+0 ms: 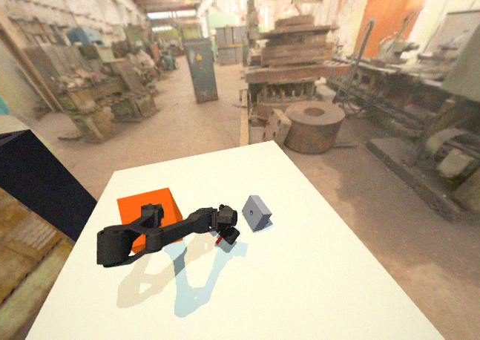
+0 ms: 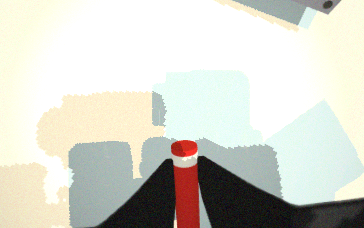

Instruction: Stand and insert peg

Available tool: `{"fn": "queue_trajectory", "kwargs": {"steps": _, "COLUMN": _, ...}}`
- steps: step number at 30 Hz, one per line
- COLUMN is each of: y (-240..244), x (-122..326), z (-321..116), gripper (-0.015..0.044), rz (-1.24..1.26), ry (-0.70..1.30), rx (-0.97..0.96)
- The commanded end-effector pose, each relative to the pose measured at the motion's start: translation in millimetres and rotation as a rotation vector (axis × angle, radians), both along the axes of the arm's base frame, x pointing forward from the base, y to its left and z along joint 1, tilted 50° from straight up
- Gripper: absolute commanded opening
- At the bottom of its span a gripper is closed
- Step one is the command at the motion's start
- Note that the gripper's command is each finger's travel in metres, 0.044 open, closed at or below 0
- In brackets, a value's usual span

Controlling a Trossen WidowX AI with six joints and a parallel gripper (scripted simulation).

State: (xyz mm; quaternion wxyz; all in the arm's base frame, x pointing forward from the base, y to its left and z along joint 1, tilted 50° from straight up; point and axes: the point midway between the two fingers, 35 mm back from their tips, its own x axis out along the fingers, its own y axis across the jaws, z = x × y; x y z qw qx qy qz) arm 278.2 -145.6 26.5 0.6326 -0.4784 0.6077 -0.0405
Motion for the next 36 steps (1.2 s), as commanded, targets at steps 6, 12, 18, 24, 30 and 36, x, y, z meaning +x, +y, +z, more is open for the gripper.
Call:
{"fn": "queue_trajectory", "kwargs": {"steps": 6, "y": 1.4, "x": -5.2, "z": 3.6, "gripper": 0.0051, "rz": 0.055, "ry": -0.037, "rx": 0.042}}
{"fn": "queue_trajectory", "kwargs": {"steps": 12, "y": 2.3, "x": -7.8, "z": 6.5, "gripper": 0.0051, "rz": 0.089, "ry": -0.065, "rx": 0.070}}
{"fn": "queue_trajectory", "kwargs": {"steps": 18, "y": 2.9, "x": -10.6, "z": 9.3, "gripper": 0.0051, "rz": 0.123, "ry": -0.093, "rx": 0.098}}
{"fn": "queue_trajectory", "kwargs": {"steps": 24, "y": 3.4, "x": -13.4, "z": 12.1, "gripper": 0.0051, "rz": 0.157, "ry": -0.121, "rx": 0.125}}
{"fn": "queue_trajectory", "kwargs": {"steps": 30, "y": 3.7, "x": -16.4, "z": 14.8, "gripper": 0.0051, "rz": 0.192, "ry": -0.149, "rx": 0.153}}
{"fn": "queue_trajectory", "kwargs": {"steps": 36, "y": 3.9, "x": -19.5, "z": 17.5, "gripper": 0.0051, "rz": 0.226, "ry": -0.177, "rx": 0.180}}
